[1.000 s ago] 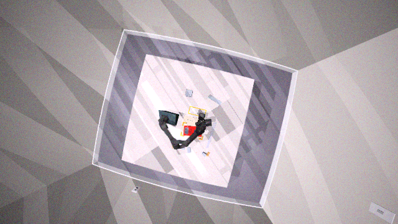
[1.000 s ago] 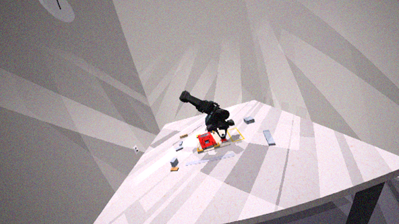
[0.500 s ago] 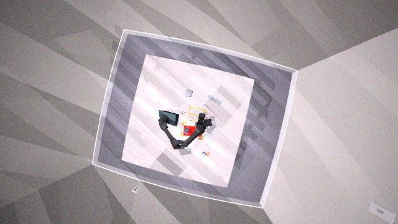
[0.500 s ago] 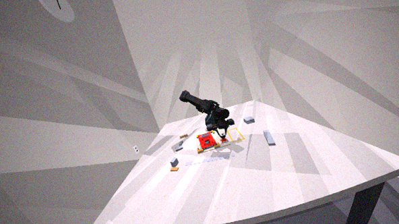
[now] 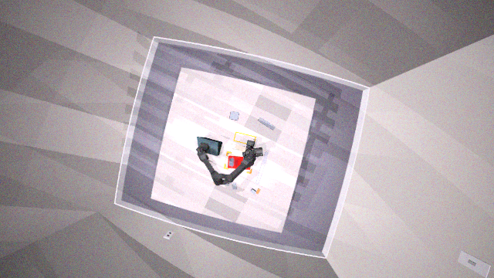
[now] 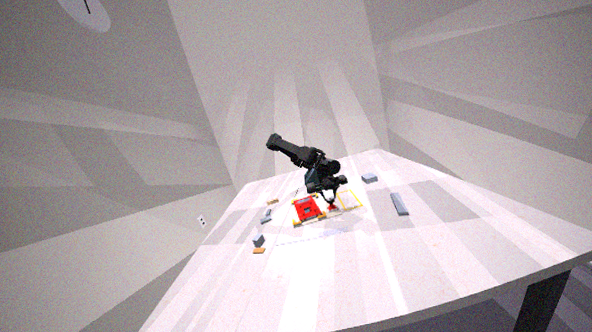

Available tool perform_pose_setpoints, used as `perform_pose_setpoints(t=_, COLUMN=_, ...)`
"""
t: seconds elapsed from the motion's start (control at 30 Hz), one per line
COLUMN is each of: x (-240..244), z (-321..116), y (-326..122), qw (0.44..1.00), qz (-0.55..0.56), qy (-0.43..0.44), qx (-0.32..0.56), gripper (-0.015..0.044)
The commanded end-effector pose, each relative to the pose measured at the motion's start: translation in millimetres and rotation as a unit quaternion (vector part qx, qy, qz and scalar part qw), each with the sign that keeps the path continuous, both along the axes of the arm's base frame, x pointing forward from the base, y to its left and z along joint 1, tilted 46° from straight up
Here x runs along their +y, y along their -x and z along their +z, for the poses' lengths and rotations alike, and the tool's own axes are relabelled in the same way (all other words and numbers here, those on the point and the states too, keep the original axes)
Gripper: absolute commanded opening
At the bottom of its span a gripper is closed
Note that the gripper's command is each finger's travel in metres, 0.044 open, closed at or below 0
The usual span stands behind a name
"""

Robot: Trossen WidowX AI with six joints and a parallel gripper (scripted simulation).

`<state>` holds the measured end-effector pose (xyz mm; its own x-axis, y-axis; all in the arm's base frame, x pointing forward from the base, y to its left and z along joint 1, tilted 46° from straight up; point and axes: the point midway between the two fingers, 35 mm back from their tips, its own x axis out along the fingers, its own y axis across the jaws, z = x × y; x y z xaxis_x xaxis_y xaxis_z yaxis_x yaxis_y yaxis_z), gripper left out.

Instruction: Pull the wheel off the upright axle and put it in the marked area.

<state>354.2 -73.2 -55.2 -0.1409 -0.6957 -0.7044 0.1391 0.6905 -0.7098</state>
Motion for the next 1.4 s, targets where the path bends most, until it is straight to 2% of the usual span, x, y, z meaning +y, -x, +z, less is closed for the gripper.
perform_pose_setpoints(t=0.0, x=2.1, z=1.5, y=-0.7, qw=1.0, qz=-0.001, qy=-0.001, qx=-0.002, gripper=0.0)
perform_pose_setpoints(t=1.37, x=11.7, z=10.9, y=-2.6, qw=1.0, qz=0.001, qy=0.0, qx=-0.003, gripper=0.0)
